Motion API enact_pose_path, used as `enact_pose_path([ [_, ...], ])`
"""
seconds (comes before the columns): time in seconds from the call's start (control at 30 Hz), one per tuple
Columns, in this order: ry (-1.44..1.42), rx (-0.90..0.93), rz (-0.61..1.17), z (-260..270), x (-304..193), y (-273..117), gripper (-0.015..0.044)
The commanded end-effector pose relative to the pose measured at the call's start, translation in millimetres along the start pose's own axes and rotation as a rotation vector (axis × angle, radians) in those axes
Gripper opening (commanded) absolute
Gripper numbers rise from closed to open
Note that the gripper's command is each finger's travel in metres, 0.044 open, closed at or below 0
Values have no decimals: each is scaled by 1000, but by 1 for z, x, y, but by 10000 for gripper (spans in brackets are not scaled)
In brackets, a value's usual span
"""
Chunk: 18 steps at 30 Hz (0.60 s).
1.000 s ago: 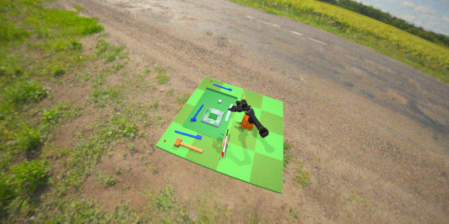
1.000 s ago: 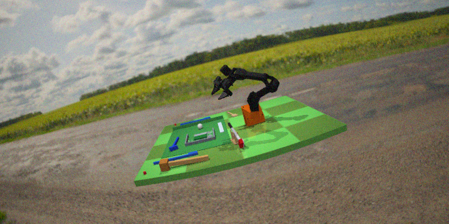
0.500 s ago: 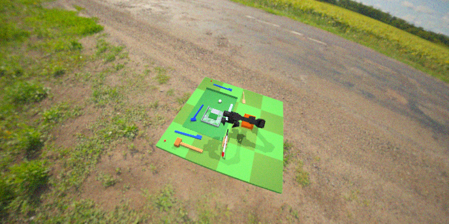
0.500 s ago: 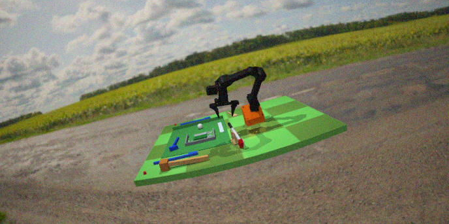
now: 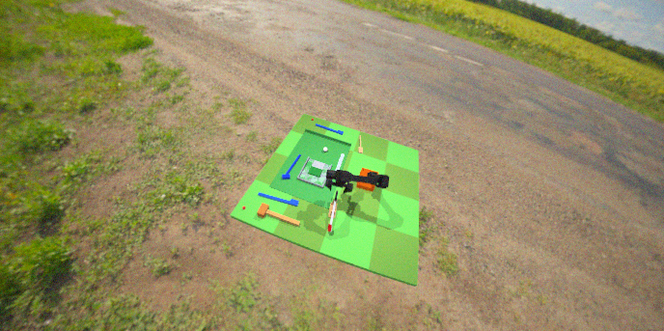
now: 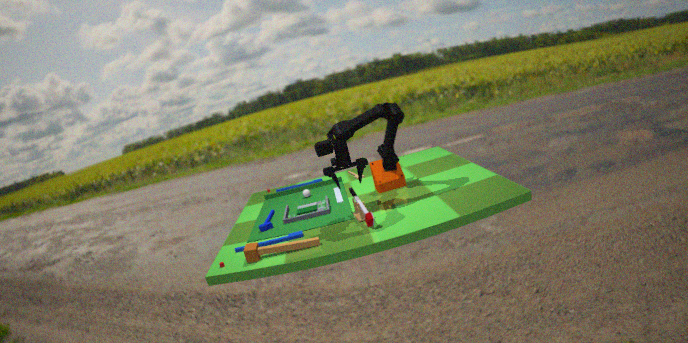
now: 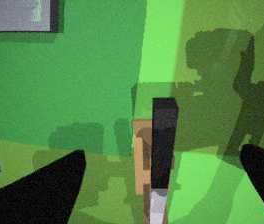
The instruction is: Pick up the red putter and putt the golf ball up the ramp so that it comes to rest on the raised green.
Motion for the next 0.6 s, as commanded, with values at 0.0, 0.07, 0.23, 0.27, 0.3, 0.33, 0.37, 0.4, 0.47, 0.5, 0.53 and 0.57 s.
enact_pose_path([
  [0.0,8,-8,-6,-2,2,12,440],
  [0.07,8,-8,-6,-2,2,12,440],
  [0.23,8,-8,-5,-2,3,28,440],
  [0.27,8,-8,-5,-2,3,32,440],
  [0.3,8,-8,-5,-2,3,34,440],
  [0.33,8,-8,-4,-2,3,35,440],
  [0.37,8,-8,-4,-2,3,35,440],
  [0.4,8,-8,-4,-2,3,35,440],
  [0.47,8,-8,-4,-2,3,36,440],
  [0.5,8,-8,-4,-2,3,37,440],
  [0.53,8,-8,-4,-2,3,38,440],
  [0.57,8,-8,-4,-2,3,39,440],
])
Point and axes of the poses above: the point midway between the two fingers, 35 mm back from their tips, its own y axis out along the fingers, its own z axis across the jaws, x = y × z, the point moved 10 cm from there along -y, back along the fingers, and after that the axes turned 5 degrees about -y, right-handed, at the moved point
